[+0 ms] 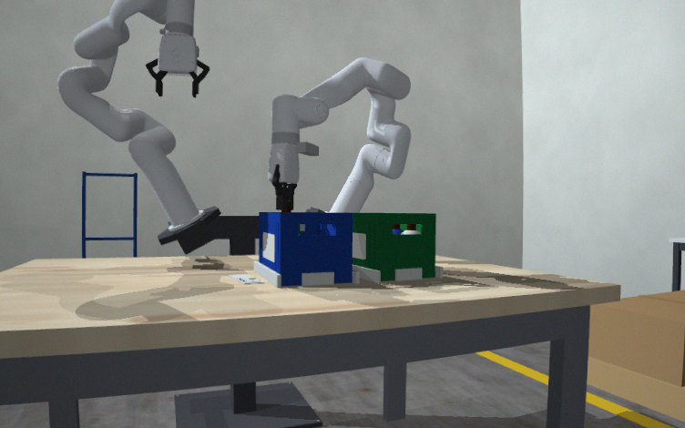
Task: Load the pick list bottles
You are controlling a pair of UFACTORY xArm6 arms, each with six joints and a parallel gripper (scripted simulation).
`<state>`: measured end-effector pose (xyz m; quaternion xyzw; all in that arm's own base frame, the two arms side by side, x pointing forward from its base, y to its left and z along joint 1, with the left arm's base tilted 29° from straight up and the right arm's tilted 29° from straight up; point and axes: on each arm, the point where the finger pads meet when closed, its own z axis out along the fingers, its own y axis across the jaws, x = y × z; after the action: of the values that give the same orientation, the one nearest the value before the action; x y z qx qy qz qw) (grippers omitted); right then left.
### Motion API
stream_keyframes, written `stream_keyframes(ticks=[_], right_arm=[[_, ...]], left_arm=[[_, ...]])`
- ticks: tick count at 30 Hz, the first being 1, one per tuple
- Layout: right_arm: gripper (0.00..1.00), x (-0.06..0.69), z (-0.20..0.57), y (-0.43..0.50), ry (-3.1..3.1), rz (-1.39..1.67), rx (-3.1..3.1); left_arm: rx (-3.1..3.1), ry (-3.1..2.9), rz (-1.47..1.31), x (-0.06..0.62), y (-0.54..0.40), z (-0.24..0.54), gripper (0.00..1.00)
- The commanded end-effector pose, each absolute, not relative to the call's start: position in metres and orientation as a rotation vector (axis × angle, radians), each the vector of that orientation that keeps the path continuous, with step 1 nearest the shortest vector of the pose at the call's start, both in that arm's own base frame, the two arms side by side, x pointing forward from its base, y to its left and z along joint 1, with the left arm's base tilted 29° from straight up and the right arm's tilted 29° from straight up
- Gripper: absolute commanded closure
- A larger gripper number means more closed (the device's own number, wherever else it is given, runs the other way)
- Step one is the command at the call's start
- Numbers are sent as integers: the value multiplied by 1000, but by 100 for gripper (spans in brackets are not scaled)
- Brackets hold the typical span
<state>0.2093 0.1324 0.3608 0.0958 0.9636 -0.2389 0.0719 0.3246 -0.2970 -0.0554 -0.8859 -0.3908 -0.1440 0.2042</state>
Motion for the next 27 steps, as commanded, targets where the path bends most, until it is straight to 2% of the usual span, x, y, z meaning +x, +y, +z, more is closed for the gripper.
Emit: stream_keyframes(ticks=[1, 27], right_arm=[[0, 210, 361, 133, 2896, -715, 288], [0, 210, 361, 133, 2896, -715, 288]], left_arm=[[-2476, -1092, -404, 326, -297, -58, 100], [-2476, -1092, -404, 328, -289, -72, 100]])
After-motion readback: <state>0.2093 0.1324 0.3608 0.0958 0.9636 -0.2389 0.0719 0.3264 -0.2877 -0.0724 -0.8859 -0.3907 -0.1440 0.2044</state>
